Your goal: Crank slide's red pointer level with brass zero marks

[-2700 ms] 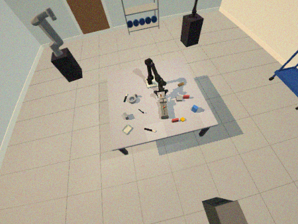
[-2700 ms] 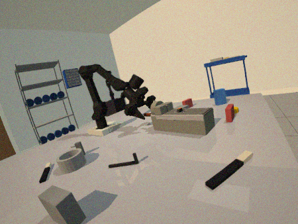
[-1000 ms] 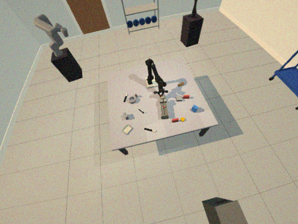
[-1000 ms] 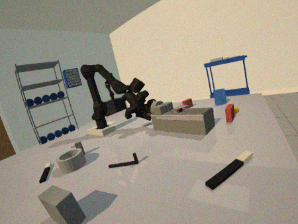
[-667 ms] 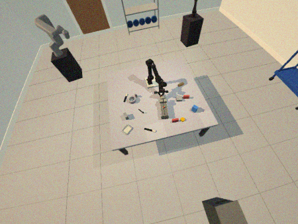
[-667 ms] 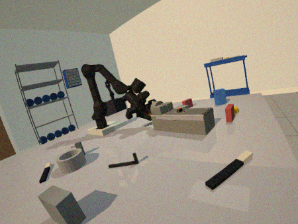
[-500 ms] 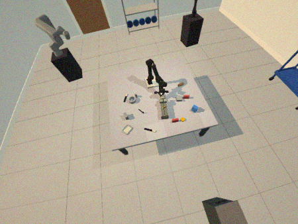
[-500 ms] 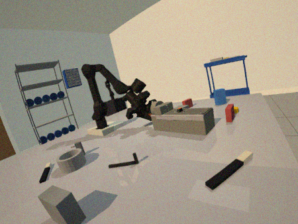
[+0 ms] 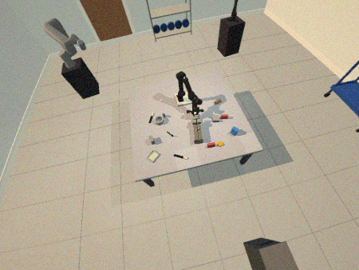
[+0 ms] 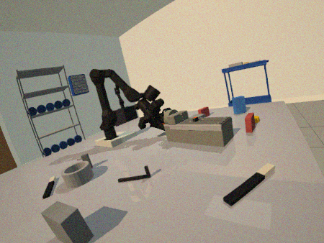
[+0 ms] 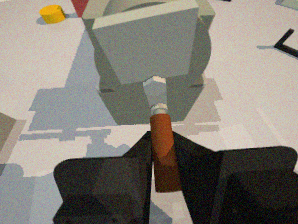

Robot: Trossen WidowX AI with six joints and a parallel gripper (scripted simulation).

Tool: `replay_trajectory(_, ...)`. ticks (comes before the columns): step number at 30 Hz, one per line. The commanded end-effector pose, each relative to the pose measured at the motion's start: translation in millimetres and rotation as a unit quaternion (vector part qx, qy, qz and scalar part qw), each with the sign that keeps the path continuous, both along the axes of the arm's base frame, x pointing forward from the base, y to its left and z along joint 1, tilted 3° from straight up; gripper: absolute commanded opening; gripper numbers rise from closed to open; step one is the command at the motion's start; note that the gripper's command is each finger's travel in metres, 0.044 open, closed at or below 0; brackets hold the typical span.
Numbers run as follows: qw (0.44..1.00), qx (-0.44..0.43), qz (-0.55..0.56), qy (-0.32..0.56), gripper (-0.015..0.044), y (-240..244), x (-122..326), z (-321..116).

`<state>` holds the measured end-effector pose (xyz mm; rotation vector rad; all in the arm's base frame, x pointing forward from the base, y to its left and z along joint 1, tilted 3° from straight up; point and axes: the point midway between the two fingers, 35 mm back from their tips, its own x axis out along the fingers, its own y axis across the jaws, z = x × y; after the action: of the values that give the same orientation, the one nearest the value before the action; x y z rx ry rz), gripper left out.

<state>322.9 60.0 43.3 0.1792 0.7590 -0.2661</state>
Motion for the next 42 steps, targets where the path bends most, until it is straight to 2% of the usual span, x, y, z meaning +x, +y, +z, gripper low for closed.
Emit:
replay_trajectory(1,1.0,0.005,0.007,0.001,0.0,7,2,-1)
replay_trajectory(42,1.0,0.006,0.007,0.001,0.0,22,7,7)
